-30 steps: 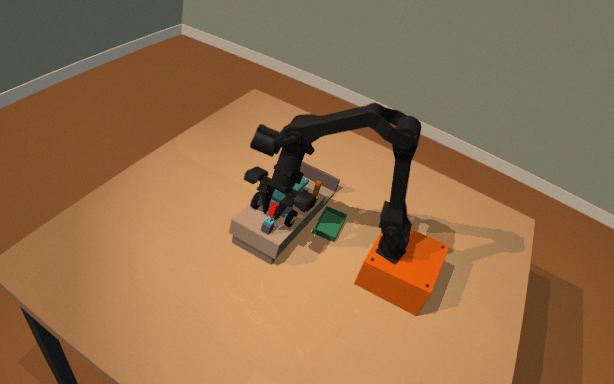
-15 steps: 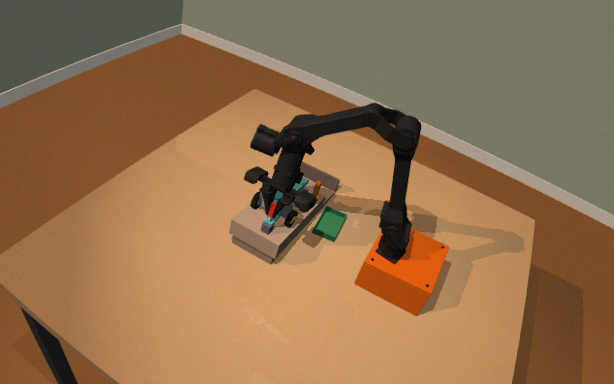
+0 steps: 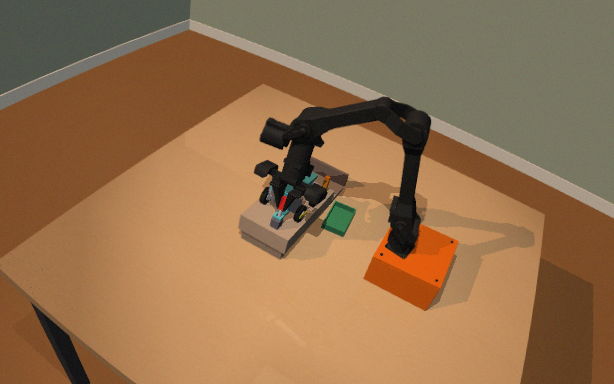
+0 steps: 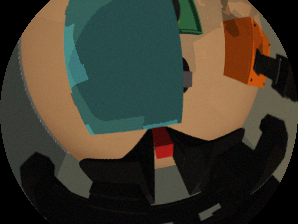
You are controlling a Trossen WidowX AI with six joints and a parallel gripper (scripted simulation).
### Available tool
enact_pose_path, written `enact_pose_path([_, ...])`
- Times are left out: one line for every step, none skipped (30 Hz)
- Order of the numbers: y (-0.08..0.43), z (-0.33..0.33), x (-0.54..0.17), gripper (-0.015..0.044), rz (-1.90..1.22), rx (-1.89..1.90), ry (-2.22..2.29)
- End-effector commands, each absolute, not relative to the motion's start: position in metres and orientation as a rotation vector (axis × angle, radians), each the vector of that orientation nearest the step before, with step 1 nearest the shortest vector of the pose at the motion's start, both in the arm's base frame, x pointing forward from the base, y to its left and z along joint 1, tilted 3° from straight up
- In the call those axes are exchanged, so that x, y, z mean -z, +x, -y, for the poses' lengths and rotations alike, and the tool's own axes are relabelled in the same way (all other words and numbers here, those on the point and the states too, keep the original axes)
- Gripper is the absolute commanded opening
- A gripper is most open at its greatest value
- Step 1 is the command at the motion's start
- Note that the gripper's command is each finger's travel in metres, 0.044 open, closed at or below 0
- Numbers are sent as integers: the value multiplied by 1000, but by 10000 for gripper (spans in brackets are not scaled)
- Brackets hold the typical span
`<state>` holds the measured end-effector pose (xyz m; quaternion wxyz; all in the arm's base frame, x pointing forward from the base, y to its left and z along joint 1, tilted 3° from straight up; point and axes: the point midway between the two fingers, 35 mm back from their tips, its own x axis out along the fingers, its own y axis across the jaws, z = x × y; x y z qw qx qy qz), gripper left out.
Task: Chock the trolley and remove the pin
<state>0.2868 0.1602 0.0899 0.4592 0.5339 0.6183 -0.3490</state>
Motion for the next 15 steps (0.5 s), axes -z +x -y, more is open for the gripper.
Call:
enact_pose_path([287,-159,-96,0,-1520,851,1319])
enact_pose_path([287,-159,-96,0,-1520,851,1319])
enact_pose_path([287,-159,-97,0,-1520,851,1319])
enact_pose_path([287,-159,-97,0,-1520,851,1319])
enact_pose_path([287,-159,-98,0,-1520,851,1319])
enact_pose_path([287,-158,-98,0,-1520,851,1319])
enact_pose_path([287,-158,-99,0,-1520,851,1319])
enact_pose_path([287,-158,-99,0,-1520,851,1319])
enact_pose_path([287,-158,-100,0,-1520,851,1319])
enact_pose_path([287,-158,-100,0,-1520,851,1319])
enact_pose_path([287,-158,-101,0,-1520,851,1319])
enact_pose_path([287,-157,-101,0,-1520,851,1319])
enact_pose_path([287,-157,-102,0,-1520,851,1319])
enact_pose_path([287,-157,-103,0,-1520,851,1319])
enact_pose_path([287,-157,-103,0,-1520,851,1319])
